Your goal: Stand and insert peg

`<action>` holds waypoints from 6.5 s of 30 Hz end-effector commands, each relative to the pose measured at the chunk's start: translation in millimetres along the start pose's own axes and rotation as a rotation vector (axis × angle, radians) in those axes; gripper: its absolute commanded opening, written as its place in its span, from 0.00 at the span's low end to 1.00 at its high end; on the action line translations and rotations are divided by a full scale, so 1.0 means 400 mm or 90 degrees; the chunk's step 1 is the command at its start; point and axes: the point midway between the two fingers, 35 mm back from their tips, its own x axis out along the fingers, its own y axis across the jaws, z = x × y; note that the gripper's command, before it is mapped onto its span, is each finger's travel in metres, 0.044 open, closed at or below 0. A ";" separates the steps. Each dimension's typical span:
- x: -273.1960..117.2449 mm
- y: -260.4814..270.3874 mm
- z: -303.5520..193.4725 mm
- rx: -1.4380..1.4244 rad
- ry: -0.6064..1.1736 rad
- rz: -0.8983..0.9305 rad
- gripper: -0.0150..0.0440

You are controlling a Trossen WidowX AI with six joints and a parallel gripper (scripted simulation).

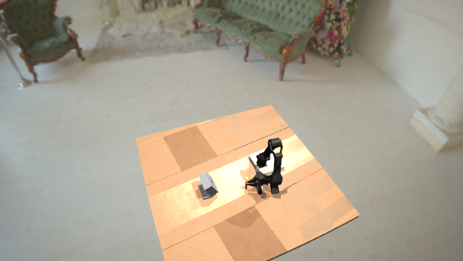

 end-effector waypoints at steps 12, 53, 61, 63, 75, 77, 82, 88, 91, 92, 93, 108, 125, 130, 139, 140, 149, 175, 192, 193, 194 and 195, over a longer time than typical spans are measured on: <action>-0.003 0.000 -0.002 -0.004 -0.004 0.004 0.38; -0.003 0.000 -0.002 -0.004 -0.004 0.004 1.00; -0.041 0.034 0.102 -0.007 0.004 0.018 1.00; -0.062 0.042 0.167 -0.009 0.008 0.026 1.00; -0.113 -0.001 0.388 -0.018 0.020 0.053 1.00; -0.109 -0.004 0.384 -0.021 0.029 0.042 1.00; -0.080 -0.029 0.356 -0.041 0.103 -0.029 1.00; -0.055 -0.054 0.320 -0.059 0.206 -0.101 1.00; -0.045 -0.063 0.302 -0.065 0.261 -0.129 1.00; -0.042 -0.065 0.296 -0.067 0.280 -0.137 1.00; -0.040 -0.067 0.291 -0.068 0.299 -0.144 1.00; -0.016 -0.057 0.223 -0.044 0.604 -0.163 1.00; 0.014 0.005 0.228 0.034 0.812 -0.028 1.00; 0.014 0.005 0.228 0.034 0.812 -0.028 1.00; 0.029 0.005 0.180 0.029 0.812 -0.025 1.00; 0.029 0.005 0.180 0.029 0.812 -0.025 1.00; 0.038 0.008 0.156 0.029 0.812 -0.025 1.00; 0.069 0.007 0.054 0.029 0.812 -0.025 1.00; 0.075 0.006 0.039 0.034 0.806 -0.024 0.73; 0.075 0.006 0.039 0.034 0.806 -0.024 0.69; 0.075 0.006 0.039 0.034 0.806 -0.024 0.64; 0.075 0.006 0.039 0.034 0.806 -0.024 0.60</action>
